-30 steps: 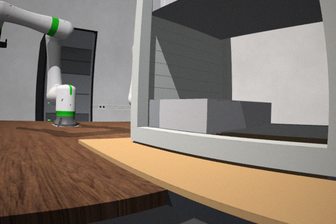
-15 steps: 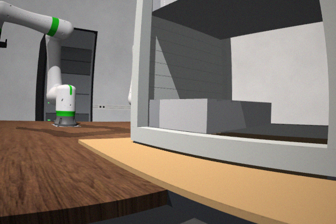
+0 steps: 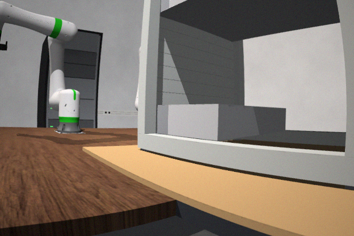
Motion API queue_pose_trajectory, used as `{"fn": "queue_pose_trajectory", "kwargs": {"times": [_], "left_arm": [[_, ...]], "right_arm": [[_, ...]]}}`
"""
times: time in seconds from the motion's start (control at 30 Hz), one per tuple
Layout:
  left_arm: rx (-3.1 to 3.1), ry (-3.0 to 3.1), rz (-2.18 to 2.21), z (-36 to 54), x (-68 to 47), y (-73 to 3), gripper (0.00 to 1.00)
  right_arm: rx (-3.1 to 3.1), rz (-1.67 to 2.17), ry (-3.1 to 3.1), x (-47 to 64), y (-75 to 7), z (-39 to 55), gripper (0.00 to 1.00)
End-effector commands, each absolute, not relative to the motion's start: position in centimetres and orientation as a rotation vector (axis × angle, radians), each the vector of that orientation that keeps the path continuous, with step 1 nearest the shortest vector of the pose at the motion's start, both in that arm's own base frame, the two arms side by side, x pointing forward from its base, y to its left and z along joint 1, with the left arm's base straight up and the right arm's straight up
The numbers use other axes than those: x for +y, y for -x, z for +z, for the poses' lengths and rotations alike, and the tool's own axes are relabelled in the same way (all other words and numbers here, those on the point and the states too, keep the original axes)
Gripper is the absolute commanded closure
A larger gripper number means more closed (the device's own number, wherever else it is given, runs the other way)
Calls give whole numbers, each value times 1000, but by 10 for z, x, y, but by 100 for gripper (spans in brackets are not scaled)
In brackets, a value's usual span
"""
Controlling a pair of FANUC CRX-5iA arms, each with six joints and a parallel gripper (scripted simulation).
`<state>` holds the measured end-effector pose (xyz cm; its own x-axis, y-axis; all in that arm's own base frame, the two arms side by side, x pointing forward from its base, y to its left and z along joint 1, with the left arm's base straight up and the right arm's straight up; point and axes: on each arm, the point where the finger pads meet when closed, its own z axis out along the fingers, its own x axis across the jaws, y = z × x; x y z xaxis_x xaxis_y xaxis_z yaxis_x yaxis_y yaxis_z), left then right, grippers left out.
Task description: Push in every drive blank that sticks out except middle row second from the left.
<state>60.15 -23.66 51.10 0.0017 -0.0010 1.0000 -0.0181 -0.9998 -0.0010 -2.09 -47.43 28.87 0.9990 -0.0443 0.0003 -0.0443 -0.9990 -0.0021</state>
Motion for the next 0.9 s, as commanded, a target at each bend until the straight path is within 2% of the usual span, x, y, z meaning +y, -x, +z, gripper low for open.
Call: {"fn": "queue_pose_trajectory", "kwargs": {"times": [0.0, 0.87], "left_arm": [[-20, -2212, 2212, 512, -237, -601, 100], [-20, -2212, 2212, 512, -237, -613, 100]], "right_arm": [[70, 0, 3141, -475, 21, 290, 0], [70, 0, 3141, -475, 21, 290, 0]]}}
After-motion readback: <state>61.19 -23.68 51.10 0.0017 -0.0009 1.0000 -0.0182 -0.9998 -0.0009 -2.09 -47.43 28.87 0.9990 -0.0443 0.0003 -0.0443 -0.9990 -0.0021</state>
